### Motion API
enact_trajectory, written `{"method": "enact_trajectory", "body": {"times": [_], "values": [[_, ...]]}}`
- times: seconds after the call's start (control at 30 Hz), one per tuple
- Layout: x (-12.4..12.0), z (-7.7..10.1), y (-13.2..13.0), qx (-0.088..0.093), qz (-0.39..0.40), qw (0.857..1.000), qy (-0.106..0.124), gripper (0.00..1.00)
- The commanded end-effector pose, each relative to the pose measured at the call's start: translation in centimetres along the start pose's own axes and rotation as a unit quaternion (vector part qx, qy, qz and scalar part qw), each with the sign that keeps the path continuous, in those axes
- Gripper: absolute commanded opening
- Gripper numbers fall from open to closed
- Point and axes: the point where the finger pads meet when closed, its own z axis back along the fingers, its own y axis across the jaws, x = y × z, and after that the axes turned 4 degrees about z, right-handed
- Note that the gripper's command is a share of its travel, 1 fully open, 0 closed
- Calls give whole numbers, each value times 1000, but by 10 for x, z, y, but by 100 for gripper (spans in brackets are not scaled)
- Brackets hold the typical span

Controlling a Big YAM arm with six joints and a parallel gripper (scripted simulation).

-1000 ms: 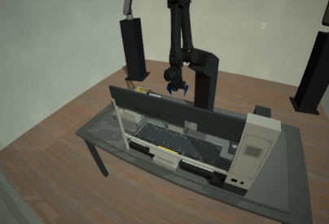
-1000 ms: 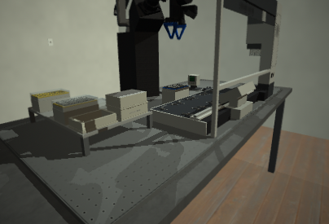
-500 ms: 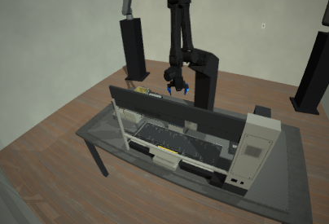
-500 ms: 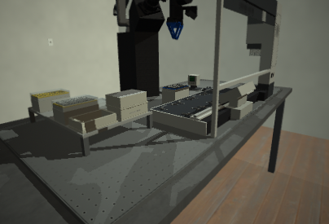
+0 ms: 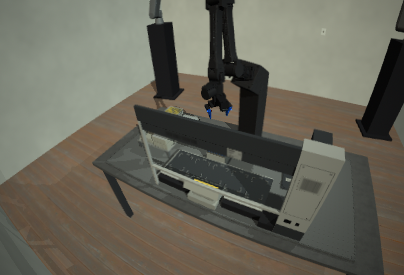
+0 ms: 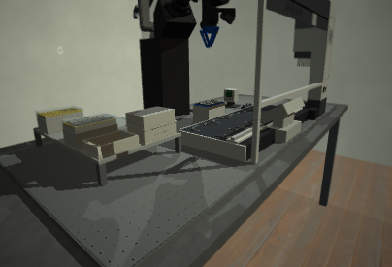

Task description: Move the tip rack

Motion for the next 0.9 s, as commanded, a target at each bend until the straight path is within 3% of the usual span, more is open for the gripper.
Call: {"method": "enact_trajectory", "body": {"times": [0.0,0.4,0.87], "values": [[-3,2,-4,-13,39,999,-1,100],[-2,1,-5,-10,140,990,1,100],[-2,1,-5,-9,267,964,2,100]]}}
